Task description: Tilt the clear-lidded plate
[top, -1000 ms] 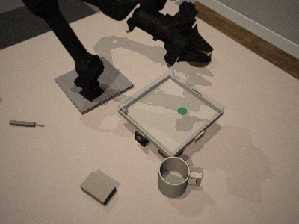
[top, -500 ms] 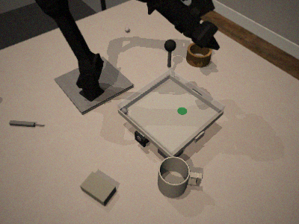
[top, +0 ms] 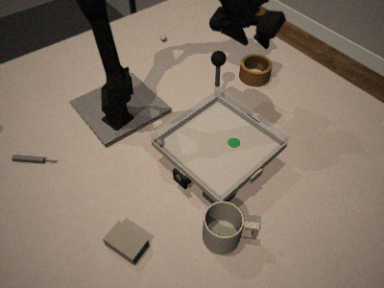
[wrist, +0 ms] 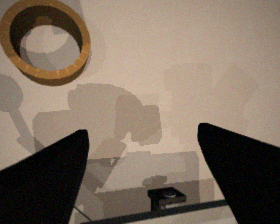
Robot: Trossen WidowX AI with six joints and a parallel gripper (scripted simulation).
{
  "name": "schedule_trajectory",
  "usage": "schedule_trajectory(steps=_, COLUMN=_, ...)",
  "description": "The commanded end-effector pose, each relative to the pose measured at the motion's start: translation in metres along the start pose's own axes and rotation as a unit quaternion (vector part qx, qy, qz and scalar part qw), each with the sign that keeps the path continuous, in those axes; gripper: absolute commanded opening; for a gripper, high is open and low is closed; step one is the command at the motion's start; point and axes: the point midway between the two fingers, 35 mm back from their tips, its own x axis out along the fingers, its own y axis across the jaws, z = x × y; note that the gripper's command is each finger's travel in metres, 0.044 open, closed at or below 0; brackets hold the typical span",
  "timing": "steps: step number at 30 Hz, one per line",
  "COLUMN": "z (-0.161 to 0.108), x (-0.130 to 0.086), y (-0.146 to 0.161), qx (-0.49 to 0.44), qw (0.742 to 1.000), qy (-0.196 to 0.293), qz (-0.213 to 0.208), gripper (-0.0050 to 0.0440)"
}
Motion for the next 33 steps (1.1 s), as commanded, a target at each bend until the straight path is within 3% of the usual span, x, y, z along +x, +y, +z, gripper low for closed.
schedule_trajectory(steps=1, z=0.007, x=0.005, y=0.017, qx=-0.040, qw=0.999, qy=0.018, qz=0.031, gripper=0.0300)
schedule_trajectory(steps=2, z=0.007, x=0.005, y=0.017, qx=-0.040, qw=0.999, qy=0.018, qz=0.031, gripper=0.0300)
schedule_trajectory(steps=4, z=0.020, x=0.009, y=0.052, qx=-0.122, qw=0.987, qy=0.052, qz=0.089, gripper=0.0300)
schedule_trajectory(steps=6, z=0.020, x=0.009, y=0.052, qx=-0.122, qw=0.987, qy=0.052, qz=0.089, gripper=0.0300)
schedule_trajectory(steps=9, z=0.028, x=0.008, y=0.088, qx=-0.204, qw=0.965, qy=0.085, qz=0.144, gripper=0.0300)
schedule_trajectory(steps=11, z=0.028, x=0.008, y=0.088, qx=-0.204, qw=0.965, qy=0.085, qz=0.144, gripper=0.0300)
schedule_trajectory(steps=16, z=0.034, x=0.002, y=0.138, qx=-0.317, qw=0.914, qy=0.130, qz=0.216, gripper=0.0300)
schedule_trajectory(steps=23, z=0.034, x=0.002, y=0.138, qx=-0.317, qw=0.914, qy=0.130, qz=0.216, gripper=0.0300)
schedule_trajectory(steps=27, z=0.006, x=-0.001, y=0.113, qx=-0.317, qw=0.914, qy=0.130, qz=0.216, gripper=0.0300)
schedule_trajectory(steps=33, z=-0.012, x=-0.004, y=0.100, qx=-0.317, qw=0.914, qy=0.130, qz=0.216, gripper=0.0300)
